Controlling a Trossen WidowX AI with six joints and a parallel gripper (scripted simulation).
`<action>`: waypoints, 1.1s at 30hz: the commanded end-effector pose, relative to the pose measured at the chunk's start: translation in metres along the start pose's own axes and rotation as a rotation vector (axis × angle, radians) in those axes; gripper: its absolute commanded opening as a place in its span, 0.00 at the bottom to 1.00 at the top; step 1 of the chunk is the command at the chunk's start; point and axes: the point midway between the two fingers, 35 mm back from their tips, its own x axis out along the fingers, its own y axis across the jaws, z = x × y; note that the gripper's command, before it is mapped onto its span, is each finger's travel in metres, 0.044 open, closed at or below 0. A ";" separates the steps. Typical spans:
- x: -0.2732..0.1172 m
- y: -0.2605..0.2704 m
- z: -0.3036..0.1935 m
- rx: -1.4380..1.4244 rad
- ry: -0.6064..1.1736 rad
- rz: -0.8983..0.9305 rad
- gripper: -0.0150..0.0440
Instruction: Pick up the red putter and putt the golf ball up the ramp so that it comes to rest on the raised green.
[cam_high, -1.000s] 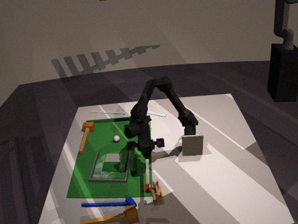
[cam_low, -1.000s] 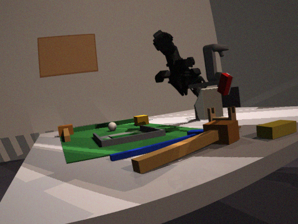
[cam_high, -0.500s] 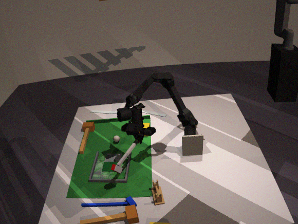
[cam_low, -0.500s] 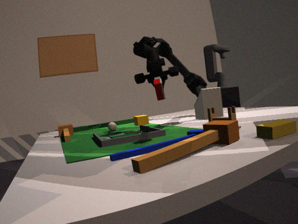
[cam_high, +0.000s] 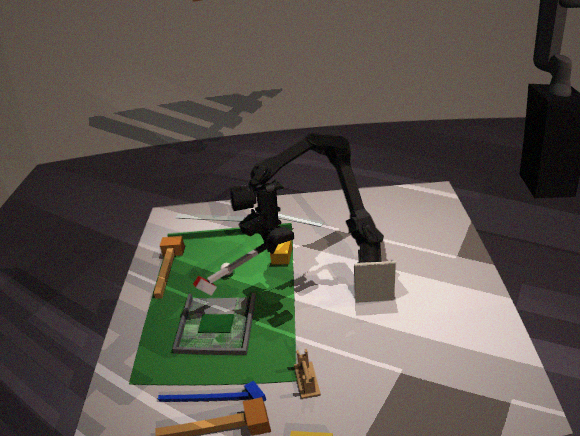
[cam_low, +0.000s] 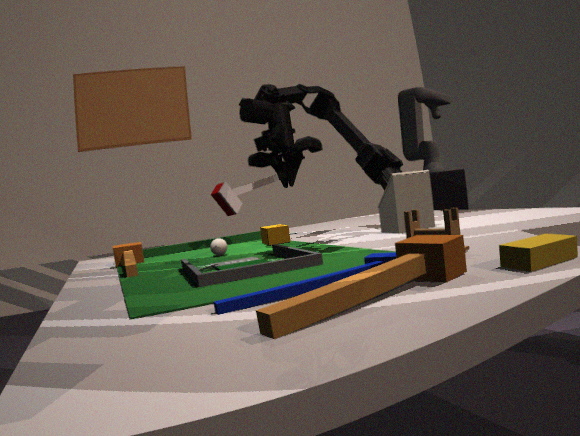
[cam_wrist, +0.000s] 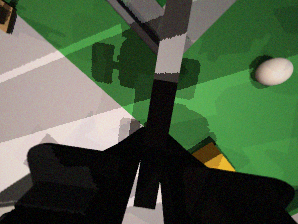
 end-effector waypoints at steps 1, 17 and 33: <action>-0.003 -0.020 -0.020 0.118 0.016 -0.022 0.25; -0.019 -0.085 -0.120 0.629 0.083 -0.139 0.25; 0.019 -0.090 -0.126 0.635 0.084 -0.143 0.25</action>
